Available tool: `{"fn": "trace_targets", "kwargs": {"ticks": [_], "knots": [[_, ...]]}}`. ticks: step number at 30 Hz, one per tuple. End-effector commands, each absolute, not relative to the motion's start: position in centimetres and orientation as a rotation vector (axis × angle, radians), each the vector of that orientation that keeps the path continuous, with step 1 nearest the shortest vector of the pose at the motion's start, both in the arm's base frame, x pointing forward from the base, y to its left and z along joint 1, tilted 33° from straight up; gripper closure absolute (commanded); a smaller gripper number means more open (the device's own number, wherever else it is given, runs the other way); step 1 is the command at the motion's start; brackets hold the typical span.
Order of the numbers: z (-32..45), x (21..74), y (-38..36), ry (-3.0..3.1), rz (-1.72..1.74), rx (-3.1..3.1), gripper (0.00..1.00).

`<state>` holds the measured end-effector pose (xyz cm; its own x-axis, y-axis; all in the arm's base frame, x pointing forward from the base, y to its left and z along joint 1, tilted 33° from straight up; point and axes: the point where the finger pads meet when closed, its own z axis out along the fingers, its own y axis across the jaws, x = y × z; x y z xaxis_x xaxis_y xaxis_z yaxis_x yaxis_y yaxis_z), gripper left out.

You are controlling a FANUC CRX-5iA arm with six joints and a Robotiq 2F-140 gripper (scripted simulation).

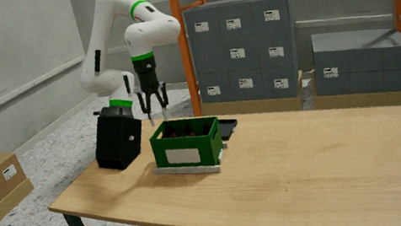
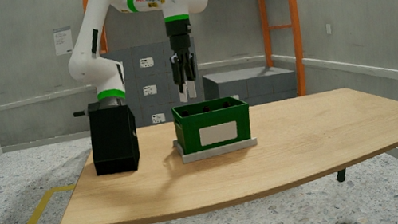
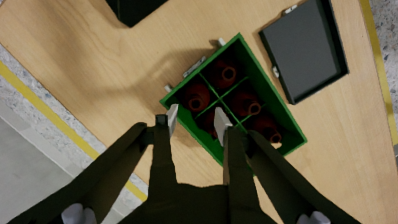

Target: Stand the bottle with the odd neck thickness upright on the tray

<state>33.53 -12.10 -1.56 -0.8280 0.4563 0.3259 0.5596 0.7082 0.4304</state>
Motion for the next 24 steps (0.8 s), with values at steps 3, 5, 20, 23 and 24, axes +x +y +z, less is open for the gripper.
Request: {"fn": "trace_targets", "kwargs": {"ticks": [3,5,20,23,24], "knots": [[-1.6,33.6,-12.1,-2.721,-0.779,-0.818,0.56],[-1.6,33.6,-12.1,-2.721,-0.779,-0.818,0.56],[-2.5,33.5,-11.6,-2.721,-0.78,-0.818,0.56],[-2.8,33.5,-11.4,-2.721,-0.78,-0.818,0.56],[-2.9,33.5,-11.3,-2.721,-0.78,-0.818,0.56]]}}
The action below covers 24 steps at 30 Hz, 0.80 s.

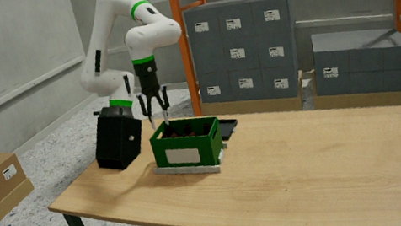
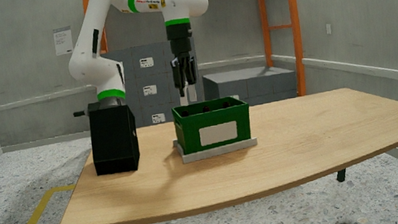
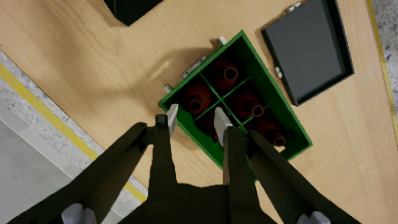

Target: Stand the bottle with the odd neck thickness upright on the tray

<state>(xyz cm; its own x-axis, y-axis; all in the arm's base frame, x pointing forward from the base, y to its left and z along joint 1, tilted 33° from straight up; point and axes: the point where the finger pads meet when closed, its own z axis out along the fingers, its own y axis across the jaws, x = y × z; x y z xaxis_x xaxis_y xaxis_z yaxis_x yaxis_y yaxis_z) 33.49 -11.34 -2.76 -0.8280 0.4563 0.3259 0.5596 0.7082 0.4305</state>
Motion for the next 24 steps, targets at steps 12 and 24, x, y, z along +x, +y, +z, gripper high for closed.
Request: {"fn": "trace_targets", "kwargs": {"ticks": [12,24], "knots": [[-4.0,33.5,-10.6,-2.721,-0.78,-0.818,0.56],[-5.0,33.5,-10.0,-2.721,-0.78,-0.818,0.56]]}}
